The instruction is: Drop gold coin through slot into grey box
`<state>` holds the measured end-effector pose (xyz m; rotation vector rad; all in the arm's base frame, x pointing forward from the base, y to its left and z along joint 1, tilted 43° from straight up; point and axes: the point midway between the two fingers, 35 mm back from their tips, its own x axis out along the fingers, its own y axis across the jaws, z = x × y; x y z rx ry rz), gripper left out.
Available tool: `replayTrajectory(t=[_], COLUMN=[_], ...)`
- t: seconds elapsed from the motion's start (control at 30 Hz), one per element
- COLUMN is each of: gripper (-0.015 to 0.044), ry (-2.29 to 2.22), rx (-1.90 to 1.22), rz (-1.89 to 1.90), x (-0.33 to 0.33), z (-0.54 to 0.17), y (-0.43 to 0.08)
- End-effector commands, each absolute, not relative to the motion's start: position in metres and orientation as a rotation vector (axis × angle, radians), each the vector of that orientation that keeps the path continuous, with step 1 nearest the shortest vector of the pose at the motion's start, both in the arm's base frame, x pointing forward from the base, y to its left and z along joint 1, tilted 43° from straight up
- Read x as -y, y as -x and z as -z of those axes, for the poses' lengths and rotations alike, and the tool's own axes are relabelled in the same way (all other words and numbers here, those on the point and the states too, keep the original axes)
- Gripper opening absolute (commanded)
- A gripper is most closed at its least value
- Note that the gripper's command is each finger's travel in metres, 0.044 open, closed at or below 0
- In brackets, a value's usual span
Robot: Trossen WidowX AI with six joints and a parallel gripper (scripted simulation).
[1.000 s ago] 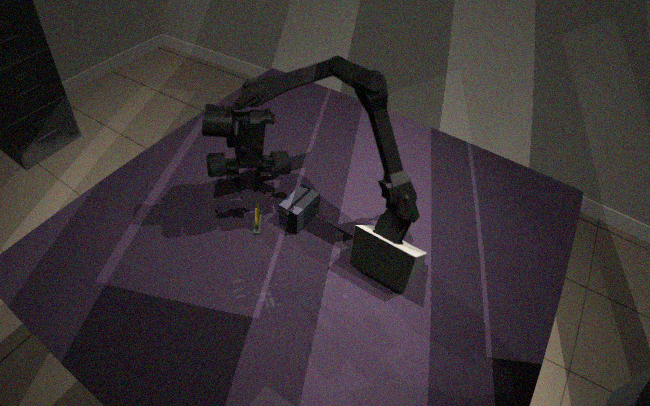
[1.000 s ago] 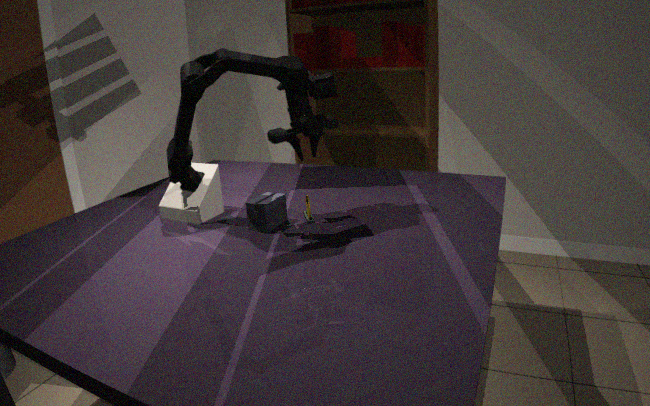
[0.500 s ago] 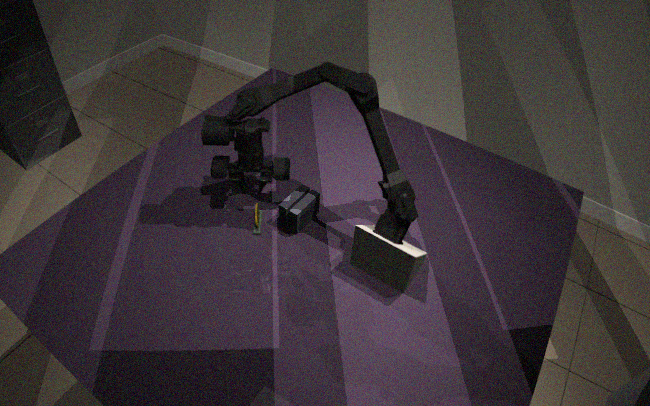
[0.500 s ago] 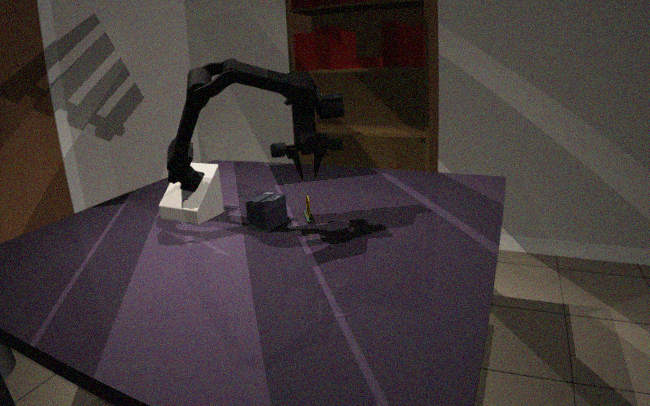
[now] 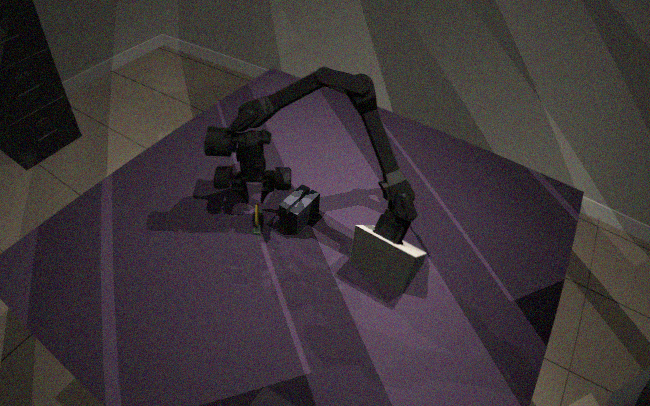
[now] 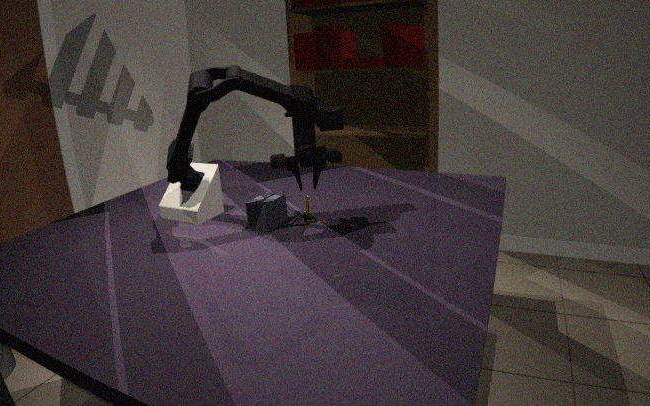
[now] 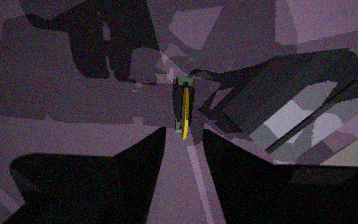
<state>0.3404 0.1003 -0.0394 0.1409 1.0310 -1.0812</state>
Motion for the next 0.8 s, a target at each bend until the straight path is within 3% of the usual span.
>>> replayTrajectory(t=[0.0, 0.77], gripper=[0.0161, 0.0161], ry=[-0.128, -0.127], rx=[-1.034, -1.033], rz=[1.082, 1.082], x=[-0.095, -0.070], z=[0.045, 0.072], y=[-0.339, -0.343])
